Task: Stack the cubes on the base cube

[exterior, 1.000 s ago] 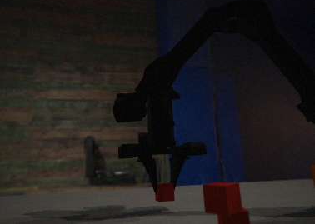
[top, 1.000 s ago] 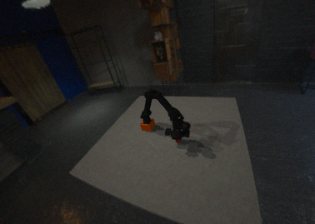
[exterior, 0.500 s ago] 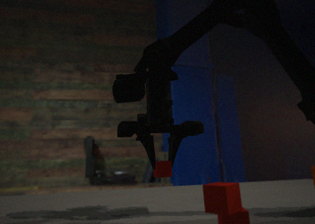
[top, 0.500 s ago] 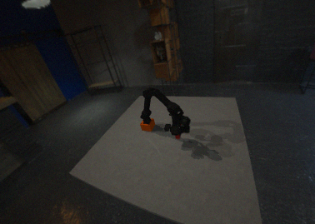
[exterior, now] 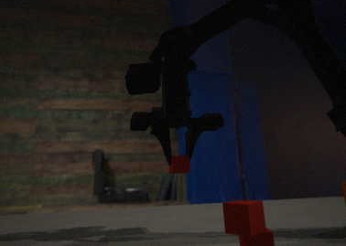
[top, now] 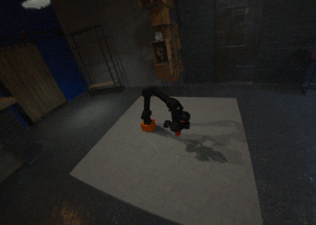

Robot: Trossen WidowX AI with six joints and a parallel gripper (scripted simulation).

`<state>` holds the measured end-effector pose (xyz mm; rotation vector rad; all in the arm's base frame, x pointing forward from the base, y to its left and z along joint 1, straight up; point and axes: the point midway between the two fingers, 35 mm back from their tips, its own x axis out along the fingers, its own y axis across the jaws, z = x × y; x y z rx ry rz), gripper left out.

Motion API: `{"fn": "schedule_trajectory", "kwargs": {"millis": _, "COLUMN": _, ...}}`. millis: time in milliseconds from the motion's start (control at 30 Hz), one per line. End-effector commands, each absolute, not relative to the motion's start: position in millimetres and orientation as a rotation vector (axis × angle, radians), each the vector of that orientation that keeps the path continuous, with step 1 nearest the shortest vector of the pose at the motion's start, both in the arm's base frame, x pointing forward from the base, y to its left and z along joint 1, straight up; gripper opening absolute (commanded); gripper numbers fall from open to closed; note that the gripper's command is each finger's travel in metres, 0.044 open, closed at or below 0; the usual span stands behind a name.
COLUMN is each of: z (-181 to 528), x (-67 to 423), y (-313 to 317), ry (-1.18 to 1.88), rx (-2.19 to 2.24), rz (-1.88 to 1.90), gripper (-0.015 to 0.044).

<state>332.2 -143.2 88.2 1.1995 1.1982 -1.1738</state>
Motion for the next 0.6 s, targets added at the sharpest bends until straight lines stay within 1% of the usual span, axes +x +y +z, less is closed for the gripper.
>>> {"fn": "schedule_trajectory", "kwargs": {"millis": 0, "z": 91, "x": 333, "y": -136, "ry": 1.222, "rx": 1.153, "rz": -1.130, "gripper": 0.0105}}
{"fn": "schedule_trajectory", "kwargs": {"millis": 567, "z": 89, "x": 333, "y": -81, "ry": 1.395, "rx": 0.798, "rz": -0.780, "gripper": 0.0105}}
